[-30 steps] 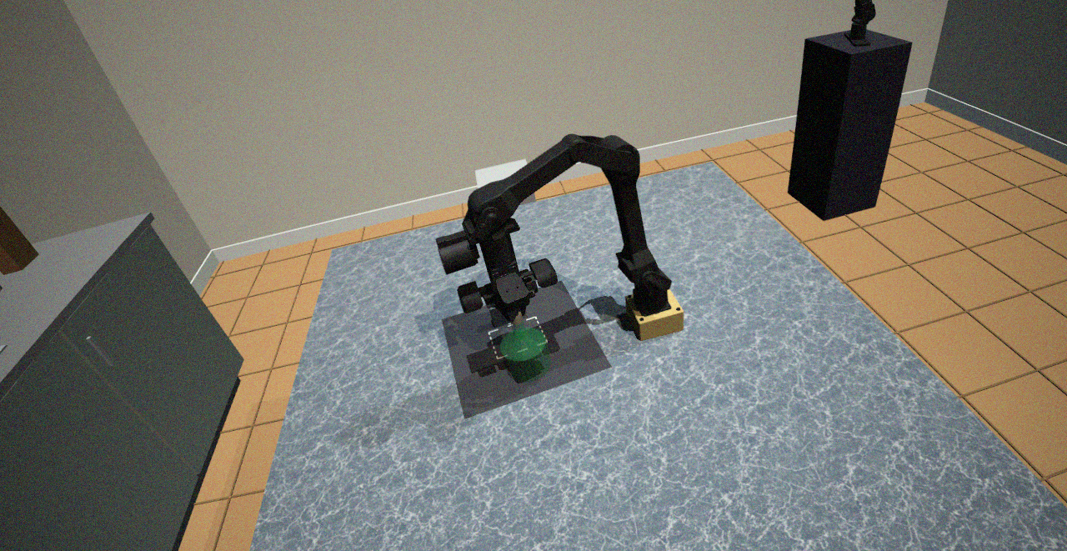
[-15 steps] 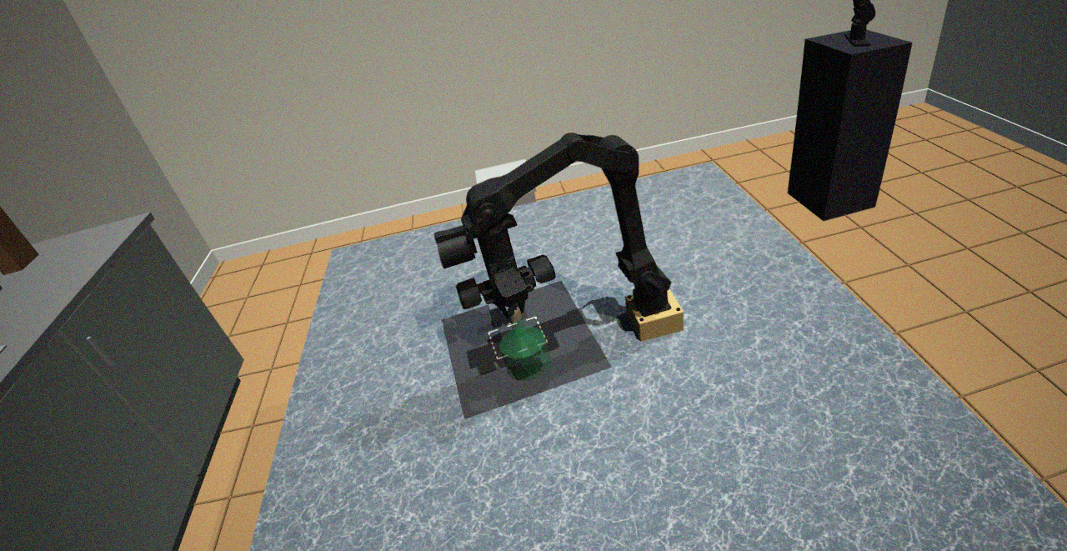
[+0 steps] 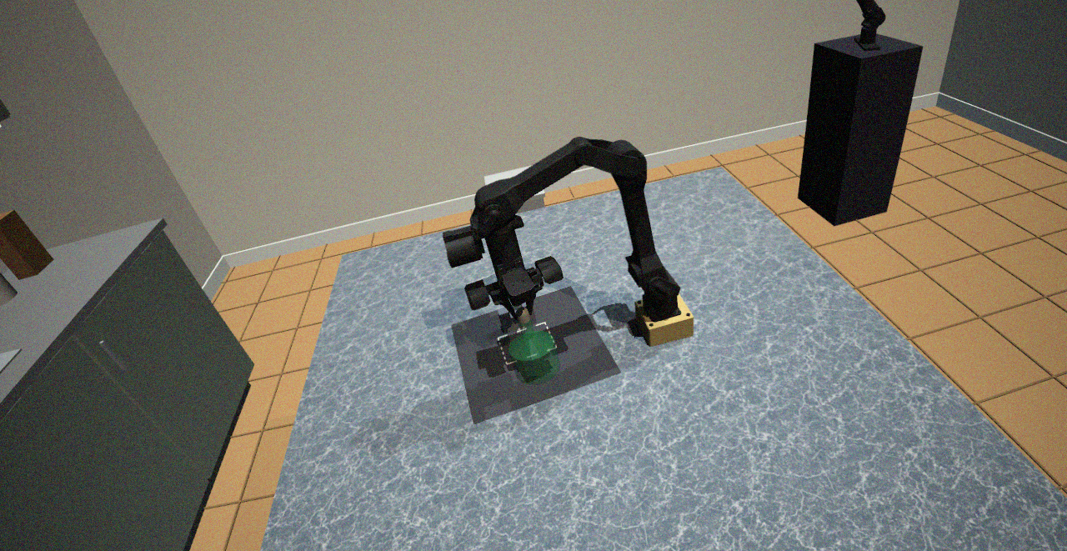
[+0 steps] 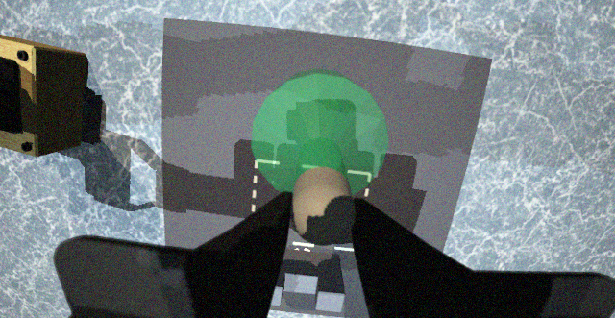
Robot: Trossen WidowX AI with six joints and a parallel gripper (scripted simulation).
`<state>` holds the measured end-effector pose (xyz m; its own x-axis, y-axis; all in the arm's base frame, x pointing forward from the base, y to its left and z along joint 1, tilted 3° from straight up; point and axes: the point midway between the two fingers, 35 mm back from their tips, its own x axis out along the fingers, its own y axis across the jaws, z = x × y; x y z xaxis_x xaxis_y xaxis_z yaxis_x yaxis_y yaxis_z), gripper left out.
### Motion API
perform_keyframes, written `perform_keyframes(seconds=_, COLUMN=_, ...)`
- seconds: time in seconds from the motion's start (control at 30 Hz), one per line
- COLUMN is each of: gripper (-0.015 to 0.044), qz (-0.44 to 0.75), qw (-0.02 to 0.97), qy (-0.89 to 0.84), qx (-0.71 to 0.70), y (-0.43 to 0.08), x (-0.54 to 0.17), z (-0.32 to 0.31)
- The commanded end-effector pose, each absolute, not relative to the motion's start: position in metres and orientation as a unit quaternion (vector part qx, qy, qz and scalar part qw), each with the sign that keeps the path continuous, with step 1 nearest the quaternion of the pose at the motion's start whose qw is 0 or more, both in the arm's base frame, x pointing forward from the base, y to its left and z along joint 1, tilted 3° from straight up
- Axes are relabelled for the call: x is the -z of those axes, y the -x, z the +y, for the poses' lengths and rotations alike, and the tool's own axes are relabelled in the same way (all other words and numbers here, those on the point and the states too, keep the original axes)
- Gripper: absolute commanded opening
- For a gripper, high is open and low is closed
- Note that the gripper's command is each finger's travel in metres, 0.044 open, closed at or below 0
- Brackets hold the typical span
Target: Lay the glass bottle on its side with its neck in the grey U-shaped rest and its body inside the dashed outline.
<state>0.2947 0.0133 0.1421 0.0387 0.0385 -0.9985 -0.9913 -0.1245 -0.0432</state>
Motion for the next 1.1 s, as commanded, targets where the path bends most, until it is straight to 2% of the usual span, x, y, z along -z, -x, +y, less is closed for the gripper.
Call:
perform_keyframes(seconds=0.0, gripper=0.0107, qz=0.451, qw=0.486, qy=0.533, qx=-0.525, y=-0.296, x=-0.144, z=0.004)
perform_keyframes(seconds=1.07, gripper=0.0107, qz=0.428, qw=0.493, qy=0.519, qx=-0.551, y=-0.298, x=-0.146, z=-0.016)
